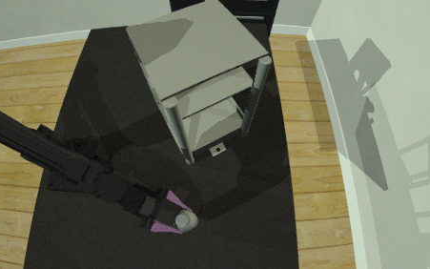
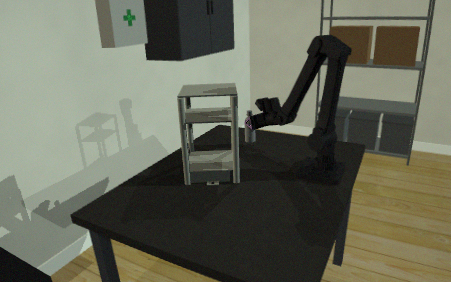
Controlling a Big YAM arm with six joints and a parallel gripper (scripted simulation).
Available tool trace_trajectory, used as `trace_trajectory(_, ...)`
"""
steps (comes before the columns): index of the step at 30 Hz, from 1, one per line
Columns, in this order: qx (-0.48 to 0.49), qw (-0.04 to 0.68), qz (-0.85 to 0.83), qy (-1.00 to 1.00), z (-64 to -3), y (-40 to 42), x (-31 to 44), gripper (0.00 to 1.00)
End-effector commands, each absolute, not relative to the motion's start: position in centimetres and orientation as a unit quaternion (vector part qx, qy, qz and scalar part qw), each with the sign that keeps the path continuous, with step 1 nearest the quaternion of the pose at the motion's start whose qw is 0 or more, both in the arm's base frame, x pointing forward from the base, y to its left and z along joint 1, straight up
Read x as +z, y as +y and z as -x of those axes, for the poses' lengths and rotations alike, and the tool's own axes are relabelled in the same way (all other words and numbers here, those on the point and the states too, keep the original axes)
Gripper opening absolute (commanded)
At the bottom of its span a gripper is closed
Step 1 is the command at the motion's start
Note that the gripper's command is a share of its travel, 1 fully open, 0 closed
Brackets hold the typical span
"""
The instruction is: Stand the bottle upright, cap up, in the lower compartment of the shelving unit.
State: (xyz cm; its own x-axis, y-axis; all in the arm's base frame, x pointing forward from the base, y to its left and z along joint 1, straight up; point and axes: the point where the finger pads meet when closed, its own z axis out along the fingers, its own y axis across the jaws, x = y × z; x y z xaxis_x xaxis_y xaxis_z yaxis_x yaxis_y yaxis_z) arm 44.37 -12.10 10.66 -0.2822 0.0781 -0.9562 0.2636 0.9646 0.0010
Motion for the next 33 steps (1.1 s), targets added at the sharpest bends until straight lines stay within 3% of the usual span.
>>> trace_trajectory(1,-0.086,0.621,-0.102,0.772,-46.7,-13.0,14.6,0.41)
trace_trajectory(33,-0.085,0.618,-0.102,0.775,-45.7,-12.7,14.7,0.41)
